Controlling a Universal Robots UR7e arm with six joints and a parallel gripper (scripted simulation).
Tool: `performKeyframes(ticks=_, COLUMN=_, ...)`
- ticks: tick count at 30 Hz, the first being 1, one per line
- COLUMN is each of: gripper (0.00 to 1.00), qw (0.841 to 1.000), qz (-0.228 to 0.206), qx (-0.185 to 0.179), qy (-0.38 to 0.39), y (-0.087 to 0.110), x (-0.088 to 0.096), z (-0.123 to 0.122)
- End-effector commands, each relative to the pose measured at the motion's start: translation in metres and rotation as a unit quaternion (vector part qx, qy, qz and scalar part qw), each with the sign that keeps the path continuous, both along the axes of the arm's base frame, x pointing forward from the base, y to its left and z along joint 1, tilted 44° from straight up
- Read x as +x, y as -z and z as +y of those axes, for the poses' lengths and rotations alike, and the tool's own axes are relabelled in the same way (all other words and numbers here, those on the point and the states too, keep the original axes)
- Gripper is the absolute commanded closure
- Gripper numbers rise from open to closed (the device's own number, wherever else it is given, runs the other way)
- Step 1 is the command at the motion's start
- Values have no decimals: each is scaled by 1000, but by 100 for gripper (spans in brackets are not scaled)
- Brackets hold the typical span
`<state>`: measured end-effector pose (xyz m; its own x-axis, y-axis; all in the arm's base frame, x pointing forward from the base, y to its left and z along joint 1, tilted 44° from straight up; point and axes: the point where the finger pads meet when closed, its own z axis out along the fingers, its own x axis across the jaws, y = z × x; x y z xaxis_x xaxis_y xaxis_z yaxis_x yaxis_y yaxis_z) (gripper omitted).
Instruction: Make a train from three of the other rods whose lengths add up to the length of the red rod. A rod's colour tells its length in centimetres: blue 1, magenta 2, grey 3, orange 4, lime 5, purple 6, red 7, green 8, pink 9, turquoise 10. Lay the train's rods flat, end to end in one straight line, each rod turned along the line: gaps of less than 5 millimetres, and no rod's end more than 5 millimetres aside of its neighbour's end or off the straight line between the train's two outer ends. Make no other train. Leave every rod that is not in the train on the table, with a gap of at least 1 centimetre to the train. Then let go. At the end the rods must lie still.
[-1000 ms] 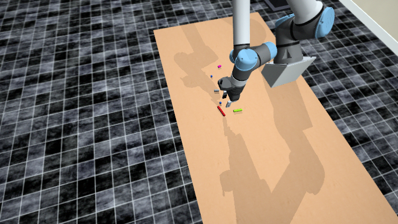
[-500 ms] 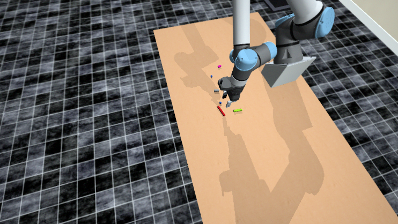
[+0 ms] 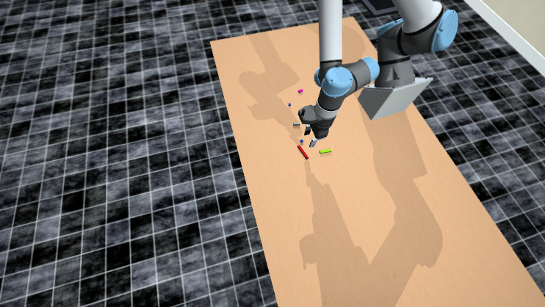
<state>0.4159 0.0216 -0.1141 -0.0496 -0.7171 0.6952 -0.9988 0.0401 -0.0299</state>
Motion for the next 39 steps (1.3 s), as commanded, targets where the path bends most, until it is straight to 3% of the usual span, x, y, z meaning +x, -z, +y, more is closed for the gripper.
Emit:
performKeyframes(ticks=1, gripper=0, qw=1000, qz=10, qx=0, qy=-12, y=0, x=0, z=1)
performKeyframes(ticks=13, gripper=0, qw=993, qz=83, qx=1, qy=-87, y=1, x=-3, z=2)
performKeyframes(ticks=25, gripper=0, qw=948, qz=222, qx=2, qy=-230, y=3, x=-11, z=5)
performKeyframes(ticks=27, gripper=0, qw=948, qz=222, qx=2, qy=-230, y=3, x=-11, z=5)
performKeyframes(ticks=39, gripper=0, qw=858, qz=357, qx=3, qy=-369, y=3, x=-23, z=6)
